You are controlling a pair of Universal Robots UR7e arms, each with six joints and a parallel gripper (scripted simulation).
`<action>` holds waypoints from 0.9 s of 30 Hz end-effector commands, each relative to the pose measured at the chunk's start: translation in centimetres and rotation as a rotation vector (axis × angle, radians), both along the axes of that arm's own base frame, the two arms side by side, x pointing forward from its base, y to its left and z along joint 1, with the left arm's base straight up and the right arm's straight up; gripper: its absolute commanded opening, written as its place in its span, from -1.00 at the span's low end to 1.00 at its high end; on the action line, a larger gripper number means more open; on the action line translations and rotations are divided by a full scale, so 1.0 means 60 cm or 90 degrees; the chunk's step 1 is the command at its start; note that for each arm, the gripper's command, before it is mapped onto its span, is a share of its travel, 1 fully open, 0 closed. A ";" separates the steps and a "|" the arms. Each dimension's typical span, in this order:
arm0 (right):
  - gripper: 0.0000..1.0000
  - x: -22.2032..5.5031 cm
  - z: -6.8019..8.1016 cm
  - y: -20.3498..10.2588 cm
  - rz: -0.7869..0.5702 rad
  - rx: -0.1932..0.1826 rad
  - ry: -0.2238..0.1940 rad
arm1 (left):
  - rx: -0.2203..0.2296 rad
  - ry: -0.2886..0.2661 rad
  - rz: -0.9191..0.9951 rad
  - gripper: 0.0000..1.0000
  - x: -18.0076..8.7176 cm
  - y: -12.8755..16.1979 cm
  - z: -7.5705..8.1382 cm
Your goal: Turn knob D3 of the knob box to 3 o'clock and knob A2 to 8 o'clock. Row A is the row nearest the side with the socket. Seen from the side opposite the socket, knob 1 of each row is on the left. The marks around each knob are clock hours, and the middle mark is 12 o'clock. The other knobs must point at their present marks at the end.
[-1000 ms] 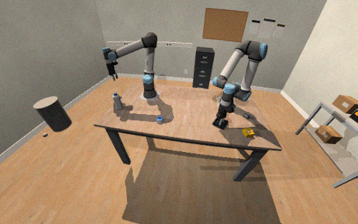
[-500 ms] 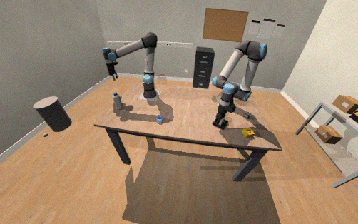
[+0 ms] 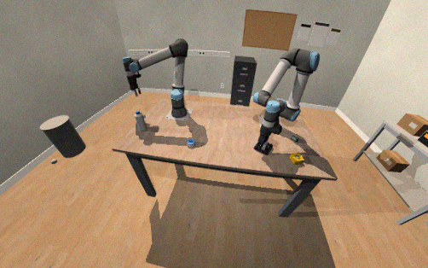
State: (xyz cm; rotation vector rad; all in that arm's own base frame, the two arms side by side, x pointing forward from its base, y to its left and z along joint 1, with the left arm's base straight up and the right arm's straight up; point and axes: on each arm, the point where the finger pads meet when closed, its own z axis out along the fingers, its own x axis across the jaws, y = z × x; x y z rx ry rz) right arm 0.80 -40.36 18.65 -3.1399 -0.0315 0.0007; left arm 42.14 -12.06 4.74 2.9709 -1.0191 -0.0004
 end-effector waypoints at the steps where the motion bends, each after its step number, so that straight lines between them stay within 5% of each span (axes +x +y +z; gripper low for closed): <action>1: 1.00 0.000 0.001 -0.001 0.000 -0.001 0.000 | 0.000 -0.001 0.022 -0.40 0.001 0.000 0.001; 27: 1.00 0.000 0.001 -0.001 0.000 -0.001 0.000 | 0.000 -0.001 0.074 -0.40 0.001 0.000 0.001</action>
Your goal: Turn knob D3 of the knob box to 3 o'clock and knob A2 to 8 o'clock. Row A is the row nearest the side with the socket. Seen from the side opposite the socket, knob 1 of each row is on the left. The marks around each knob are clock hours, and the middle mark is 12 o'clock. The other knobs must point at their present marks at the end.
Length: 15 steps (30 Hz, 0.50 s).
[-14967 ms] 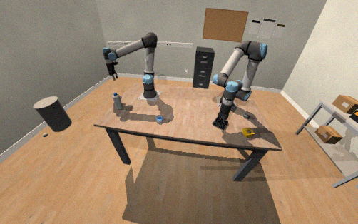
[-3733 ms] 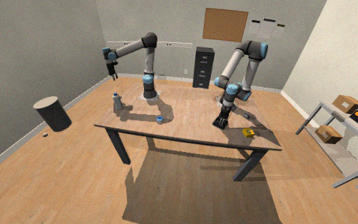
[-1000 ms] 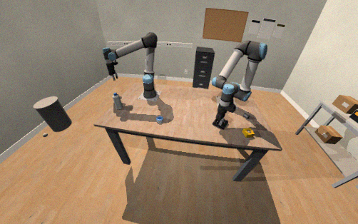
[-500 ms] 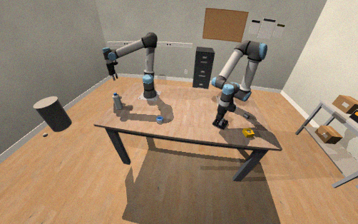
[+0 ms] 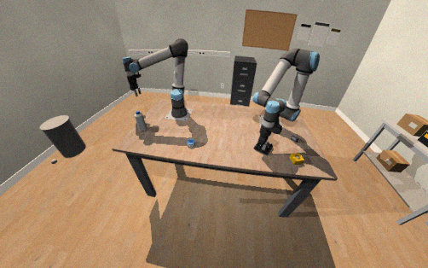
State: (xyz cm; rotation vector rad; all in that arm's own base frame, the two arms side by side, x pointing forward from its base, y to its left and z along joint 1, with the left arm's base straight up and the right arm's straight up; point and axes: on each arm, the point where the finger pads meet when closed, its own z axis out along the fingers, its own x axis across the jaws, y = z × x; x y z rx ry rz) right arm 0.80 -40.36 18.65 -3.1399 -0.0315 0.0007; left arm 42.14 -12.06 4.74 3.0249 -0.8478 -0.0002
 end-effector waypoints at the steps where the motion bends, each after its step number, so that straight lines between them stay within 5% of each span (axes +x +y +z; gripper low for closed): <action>1: 1.00 0.000 0.001 -0.001 0.000 -0.001 0.000 | 0.000 -0.001 0.001 -0.40 0.001 0.000 0.001; 5: 1.00 0.000 0.001 -0.001 0.000 -0.001 0.000 | 0.000 -0.001 0.001 -0.40 0.001 0.000 0.001; 6: 1.00 0.000 0.001 -0.001 0.000 -0.001 0.000 | 0.000 -0.001 0.001 -0.07 0.001 0.000 0.001; 15: 1.00 0.000 0.001 -0.001 0.000 -0.001 0.000 | 0.000 -0.001 0.001 -0.07 0.001 0.000 0.001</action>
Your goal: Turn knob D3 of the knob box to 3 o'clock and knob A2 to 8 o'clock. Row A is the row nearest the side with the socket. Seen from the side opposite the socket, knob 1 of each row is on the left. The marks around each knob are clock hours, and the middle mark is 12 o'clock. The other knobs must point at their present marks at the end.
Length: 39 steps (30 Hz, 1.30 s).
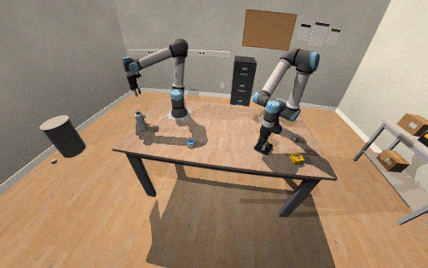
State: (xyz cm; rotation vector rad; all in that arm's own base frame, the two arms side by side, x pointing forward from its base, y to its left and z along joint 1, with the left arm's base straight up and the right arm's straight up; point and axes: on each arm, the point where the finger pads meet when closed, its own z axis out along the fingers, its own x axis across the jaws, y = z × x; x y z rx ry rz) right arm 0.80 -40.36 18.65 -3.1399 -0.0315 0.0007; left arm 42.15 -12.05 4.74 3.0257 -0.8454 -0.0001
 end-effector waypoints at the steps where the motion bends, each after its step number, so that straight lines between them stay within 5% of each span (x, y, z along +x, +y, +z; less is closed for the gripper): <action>1: 1.00 0.000 0.001 -0.001 0.000 -0.001 0.000 | 0.000 -0.001 0.000 -0.07 0.000 0.000 0.001; 11: 1.00 0.000 0.001 -0.001 0.000 -0.001 0.000 | 0.000 -0.001 0.000 -0.07 0.001 0.000 0.002; 21: 1.00 0.000 0.001 -0.001 0.000 -0.001 0.000 | 0.000 -0.001 0.000 -0.07 0.000 0.000 0.060; 31: 1.00 0.000 0.001 -0.001 0.000 -0.001 0.000 | 0.000 -0.001 -0.002 -0.07 -0.001 0.000 0.065; 39: 1.00 0.000 0.001 -0.001 0.000 -0.001 0.000 | 0.000 -0.001 -0.084 -0.07 -0.084 0.012 0.088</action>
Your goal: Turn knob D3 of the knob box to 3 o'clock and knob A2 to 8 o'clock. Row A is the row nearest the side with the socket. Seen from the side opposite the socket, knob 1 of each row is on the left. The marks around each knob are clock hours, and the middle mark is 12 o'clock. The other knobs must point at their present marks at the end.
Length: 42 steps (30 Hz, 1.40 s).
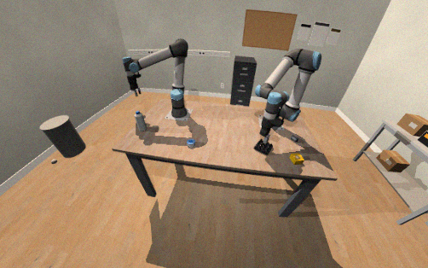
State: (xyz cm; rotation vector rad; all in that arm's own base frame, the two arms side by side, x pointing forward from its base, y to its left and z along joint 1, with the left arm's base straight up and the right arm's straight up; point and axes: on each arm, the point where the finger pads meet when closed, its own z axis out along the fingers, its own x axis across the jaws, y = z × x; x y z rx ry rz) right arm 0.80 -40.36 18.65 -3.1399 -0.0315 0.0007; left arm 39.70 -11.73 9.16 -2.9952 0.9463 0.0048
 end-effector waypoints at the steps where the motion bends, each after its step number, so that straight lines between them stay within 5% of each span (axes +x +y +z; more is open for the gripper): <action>1: 1.00 0.000 0.001 -0.001 0.000 -0.001 0.000 | -0.001 -0.002 -0.055 -0.07 -0.057 0.010 0.017; 9: 1.00 0.000 0.001 -0.001 0.000 -0.001 0.000 | -0.002 -0.002 -0.097 -0.07 -0.096 0.021 0.021; 42: 1.00 0.000 0.001 -0.001 0.000 -0.001 0.000 | -0.002 -0.002 -0.097 -0.07 -0.096 0.021 0.021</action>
